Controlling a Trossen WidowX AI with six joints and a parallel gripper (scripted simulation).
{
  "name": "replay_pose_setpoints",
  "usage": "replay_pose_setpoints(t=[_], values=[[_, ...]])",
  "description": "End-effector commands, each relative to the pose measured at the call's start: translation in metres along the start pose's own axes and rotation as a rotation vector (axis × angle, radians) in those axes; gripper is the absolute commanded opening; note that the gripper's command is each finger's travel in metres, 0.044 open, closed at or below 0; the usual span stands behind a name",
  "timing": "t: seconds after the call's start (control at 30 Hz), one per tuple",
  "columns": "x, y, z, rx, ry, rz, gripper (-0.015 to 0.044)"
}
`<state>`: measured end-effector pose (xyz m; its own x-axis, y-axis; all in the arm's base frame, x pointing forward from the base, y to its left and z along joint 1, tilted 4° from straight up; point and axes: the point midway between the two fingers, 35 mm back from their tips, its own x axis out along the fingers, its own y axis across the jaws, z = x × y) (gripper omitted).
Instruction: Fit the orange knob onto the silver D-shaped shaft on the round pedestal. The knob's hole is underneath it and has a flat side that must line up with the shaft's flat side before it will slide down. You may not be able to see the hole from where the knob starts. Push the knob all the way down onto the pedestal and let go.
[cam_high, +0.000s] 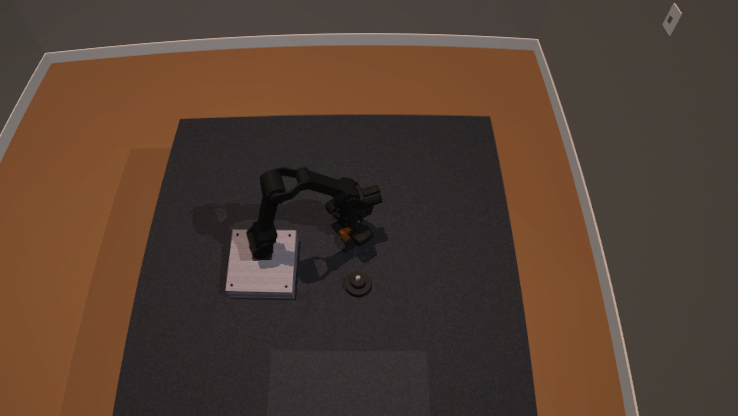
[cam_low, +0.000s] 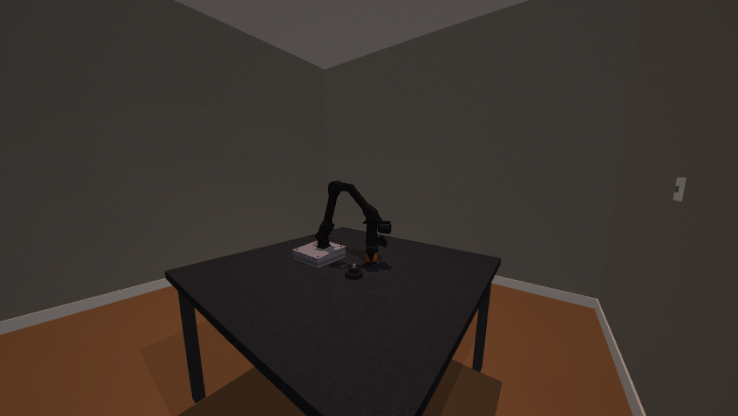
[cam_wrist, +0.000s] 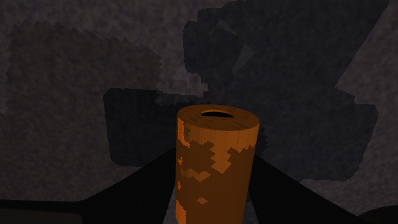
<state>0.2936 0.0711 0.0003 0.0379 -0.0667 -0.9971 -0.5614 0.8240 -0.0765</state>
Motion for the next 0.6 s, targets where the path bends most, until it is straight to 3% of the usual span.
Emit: replay_pose_setpoints(t=[0.0, 0.57], values=[[-0.0015, -0.0002, 0.0017, 0.029, -0.006, 0.002, 0.0181], [-0.0015, -0.0002, 0.0017, 0.575, -0.005, 0.003, 0.0181]])
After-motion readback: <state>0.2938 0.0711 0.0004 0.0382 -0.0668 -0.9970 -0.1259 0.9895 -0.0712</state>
